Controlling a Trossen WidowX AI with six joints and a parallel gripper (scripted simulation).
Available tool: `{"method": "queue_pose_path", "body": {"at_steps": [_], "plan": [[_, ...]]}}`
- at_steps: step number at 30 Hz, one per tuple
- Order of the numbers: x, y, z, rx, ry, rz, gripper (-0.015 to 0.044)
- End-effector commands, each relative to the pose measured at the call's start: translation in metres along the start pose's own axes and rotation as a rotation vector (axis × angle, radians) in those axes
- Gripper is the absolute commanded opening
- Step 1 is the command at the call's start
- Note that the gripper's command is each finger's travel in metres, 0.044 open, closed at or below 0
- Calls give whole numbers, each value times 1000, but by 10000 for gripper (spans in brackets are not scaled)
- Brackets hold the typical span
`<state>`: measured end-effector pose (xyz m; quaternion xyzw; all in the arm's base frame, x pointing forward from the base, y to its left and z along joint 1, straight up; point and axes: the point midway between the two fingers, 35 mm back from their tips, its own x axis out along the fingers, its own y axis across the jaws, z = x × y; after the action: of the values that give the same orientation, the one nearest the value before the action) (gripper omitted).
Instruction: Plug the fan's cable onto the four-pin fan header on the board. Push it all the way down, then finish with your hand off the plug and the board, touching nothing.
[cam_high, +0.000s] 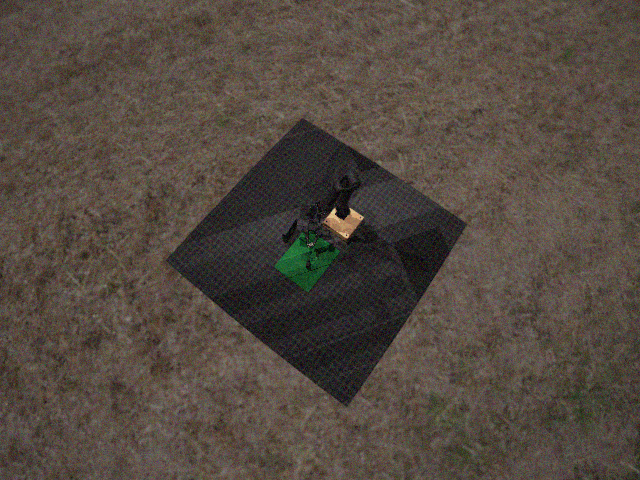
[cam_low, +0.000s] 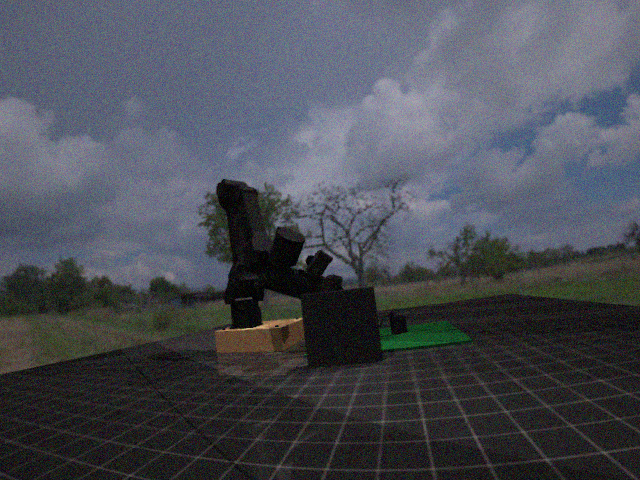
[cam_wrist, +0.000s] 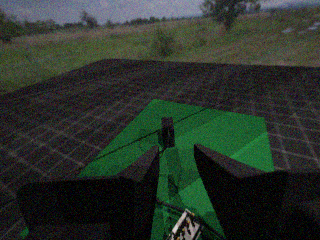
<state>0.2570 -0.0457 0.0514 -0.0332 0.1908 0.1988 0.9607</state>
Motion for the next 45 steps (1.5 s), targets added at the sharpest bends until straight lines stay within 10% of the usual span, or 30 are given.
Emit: {"method": "queue_pose_path", "body": {"at_steps": [1,13,45], "plan": [[-10,4,2,-4,-11,0,140],[10,-13,5,89,167,3,440],[29,-13,33,149,803,-15,440]]}}
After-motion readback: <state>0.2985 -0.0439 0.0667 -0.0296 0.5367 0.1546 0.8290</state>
